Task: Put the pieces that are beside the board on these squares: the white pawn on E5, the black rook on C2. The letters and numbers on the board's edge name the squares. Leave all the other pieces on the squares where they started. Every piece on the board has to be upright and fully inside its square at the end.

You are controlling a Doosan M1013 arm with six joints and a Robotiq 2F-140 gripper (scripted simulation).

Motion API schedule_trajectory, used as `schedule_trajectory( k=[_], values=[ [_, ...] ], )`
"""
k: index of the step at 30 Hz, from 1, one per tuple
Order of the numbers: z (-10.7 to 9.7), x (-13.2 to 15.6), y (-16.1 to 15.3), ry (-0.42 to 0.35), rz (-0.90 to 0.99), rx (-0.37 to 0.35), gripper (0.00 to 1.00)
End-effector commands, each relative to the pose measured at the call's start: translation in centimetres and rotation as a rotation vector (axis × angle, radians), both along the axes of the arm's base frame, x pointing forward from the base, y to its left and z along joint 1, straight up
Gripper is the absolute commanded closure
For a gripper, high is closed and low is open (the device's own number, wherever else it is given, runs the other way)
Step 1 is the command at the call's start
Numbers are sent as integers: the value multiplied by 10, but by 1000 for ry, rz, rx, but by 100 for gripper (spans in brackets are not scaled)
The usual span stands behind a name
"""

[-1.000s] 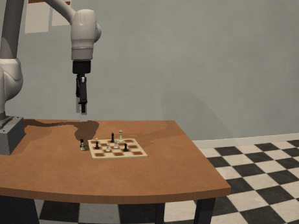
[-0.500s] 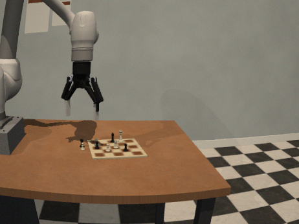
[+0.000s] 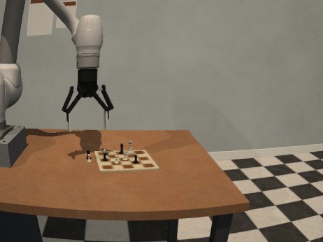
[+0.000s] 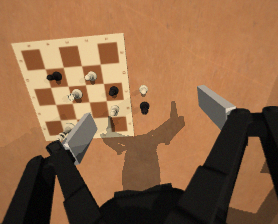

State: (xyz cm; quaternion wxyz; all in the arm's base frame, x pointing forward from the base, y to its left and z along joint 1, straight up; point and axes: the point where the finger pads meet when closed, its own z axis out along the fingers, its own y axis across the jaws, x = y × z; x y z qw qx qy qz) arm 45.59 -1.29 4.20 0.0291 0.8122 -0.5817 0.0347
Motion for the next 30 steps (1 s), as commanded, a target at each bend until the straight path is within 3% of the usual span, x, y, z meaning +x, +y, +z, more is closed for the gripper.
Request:
schedule_trajectory(
  k=[1,12,14,15,30],
  values=[
    [-2,0,0,16,278,20,0],
    [-8,0,0,59,947,-37,0],
    [-8,0,0,59,947,-37,0],
    [-9,0,0,72,1121,-48,0],
    [-12,0,-1,142,1919,-99,0]
  ],
)
